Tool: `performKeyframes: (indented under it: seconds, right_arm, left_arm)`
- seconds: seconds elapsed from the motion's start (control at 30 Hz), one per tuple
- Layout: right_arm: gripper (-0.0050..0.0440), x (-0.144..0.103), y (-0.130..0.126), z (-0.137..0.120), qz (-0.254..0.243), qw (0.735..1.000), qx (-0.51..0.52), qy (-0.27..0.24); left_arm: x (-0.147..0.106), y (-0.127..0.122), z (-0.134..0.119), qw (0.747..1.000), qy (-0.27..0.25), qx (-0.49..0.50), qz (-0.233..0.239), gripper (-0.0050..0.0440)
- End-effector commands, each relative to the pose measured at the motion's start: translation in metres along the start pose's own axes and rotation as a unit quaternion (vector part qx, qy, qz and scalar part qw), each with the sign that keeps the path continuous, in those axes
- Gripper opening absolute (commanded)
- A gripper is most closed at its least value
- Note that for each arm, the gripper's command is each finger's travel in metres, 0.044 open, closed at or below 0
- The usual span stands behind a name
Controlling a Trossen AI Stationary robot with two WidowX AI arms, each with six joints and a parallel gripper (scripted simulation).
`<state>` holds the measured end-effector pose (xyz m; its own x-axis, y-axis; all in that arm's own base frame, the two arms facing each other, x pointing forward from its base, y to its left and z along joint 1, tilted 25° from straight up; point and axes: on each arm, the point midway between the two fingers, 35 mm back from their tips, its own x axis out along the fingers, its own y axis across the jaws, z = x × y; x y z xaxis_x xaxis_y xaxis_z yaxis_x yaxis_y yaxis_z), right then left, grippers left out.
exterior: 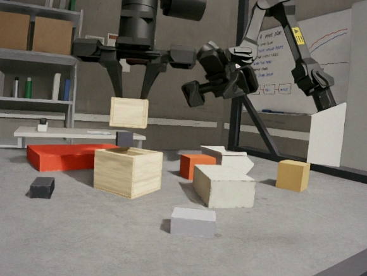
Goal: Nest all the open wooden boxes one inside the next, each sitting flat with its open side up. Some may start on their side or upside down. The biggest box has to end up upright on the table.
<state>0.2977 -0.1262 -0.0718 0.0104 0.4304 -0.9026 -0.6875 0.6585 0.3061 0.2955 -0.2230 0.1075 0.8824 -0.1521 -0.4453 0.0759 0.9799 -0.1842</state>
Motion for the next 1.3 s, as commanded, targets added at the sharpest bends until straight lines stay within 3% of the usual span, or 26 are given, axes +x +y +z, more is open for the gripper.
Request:
performKeyframes:
  seconds: [0.0,0.43,0.87,1.27]
  right_arm:
    - [0.0212,-0.006,-0.006,0.003,-0.011,1.000,-0.004,-0.002]
    - [0.0212,-0.006,-0.006,0.003,-0.011,1.000,-0.004,-0.002]
    - [0.0212,-0.008,-0.009,0.003,-0.015,1.000,0.004,-0.003]
    - [0.0212,-0.007,-0.007,0.002,-0.012,0.987,0.159,-0.004]
  left_arm:
    - [-0.012,-0.011,0.007,0.997,-0.064,-0.031,0.001,0.0400]
    - [-0.053,-0.026,0.020,0.974,-0.179,-0.141,-0.009,0.0400]
    - [-0.055,-0.027,0.025,0.971,-0.184,-0.151,-0.013,0.0400]
    - [-0.055,-0.027,0.025,0.971,-0.184,-0.151,-0.013,0.0400]
